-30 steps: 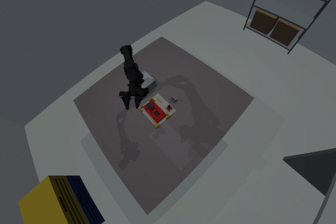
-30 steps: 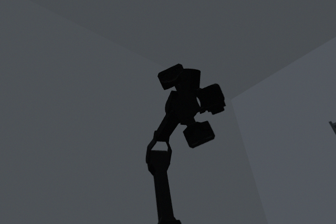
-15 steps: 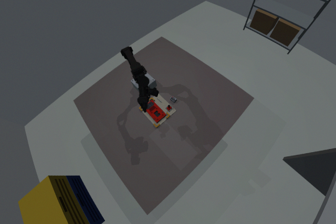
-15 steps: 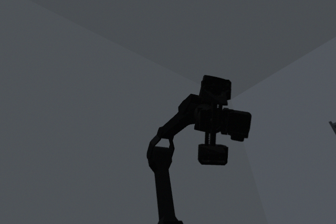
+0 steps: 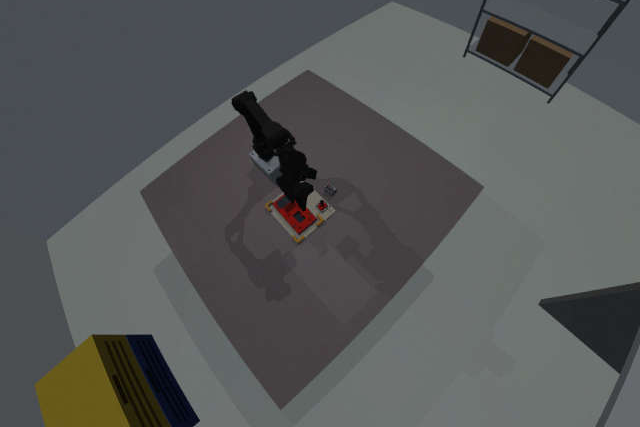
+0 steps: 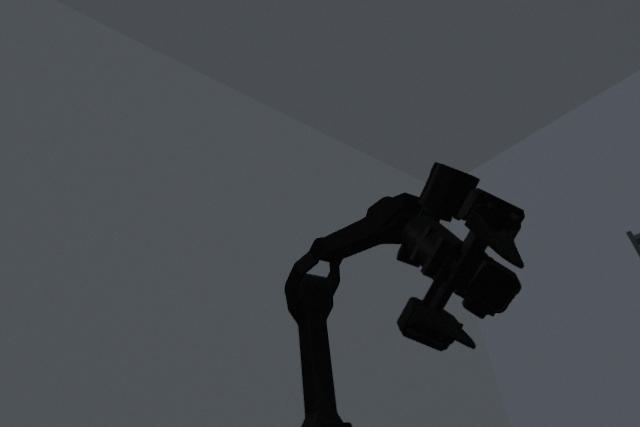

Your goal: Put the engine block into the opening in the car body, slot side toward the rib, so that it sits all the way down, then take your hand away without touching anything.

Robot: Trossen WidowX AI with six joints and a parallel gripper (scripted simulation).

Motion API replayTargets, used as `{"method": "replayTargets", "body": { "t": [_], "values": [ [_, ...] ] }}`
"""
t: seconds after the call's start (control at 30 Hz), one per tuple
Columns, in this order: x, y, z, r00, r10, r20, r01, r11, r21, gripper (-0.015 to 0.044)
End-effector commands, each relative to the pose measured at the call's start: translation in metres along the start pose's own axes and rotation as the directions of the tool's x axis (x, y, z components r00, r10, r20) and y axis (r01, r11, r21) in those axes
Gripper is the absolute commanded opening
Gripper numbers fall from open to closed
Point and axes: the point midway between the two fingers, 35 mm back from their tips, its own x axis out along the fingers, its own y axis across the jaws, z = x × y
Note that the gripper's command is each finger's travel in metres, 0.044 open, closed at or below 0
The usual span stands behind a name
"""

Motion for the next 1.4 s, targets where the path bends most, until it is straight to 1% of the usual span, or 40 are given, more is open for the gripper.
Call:
{"method": "replayTargets", "body": {
  "t": [0.0, 0.27, 0.57, 0.97, 1.17, 1.37],
  "values": [
    [0.007, 0.009, 0.019, 0.998, 0.043, 0.045, -0.038, 0.992, -0.118, 0.0440],
    [0.014, 0.023, 0.055, 0.986, 0.119, 0.117, -0.069, 0.930, -0.361, 0.0440],
    [0.017, 0.040, 0.095, 0.959, 0.209, 0.192, -0.050, 0.790, -0.612, 0.0440],
    [0.015, 0.071, 0.140, 0.904, 0.338, 0.260, 0.052, 0.518, -0.854, 0.0440],
    [0.013, 0.089, 0.159, 0.871, 0.404, 0.281, 0.130, 0.362, -0.923, 0.0440],
    [0.009, 0.105, 0.178, 0.833, 0.469, 0.294, 0.222, 0.203, -0.954, 0.0440]
  ]
}}
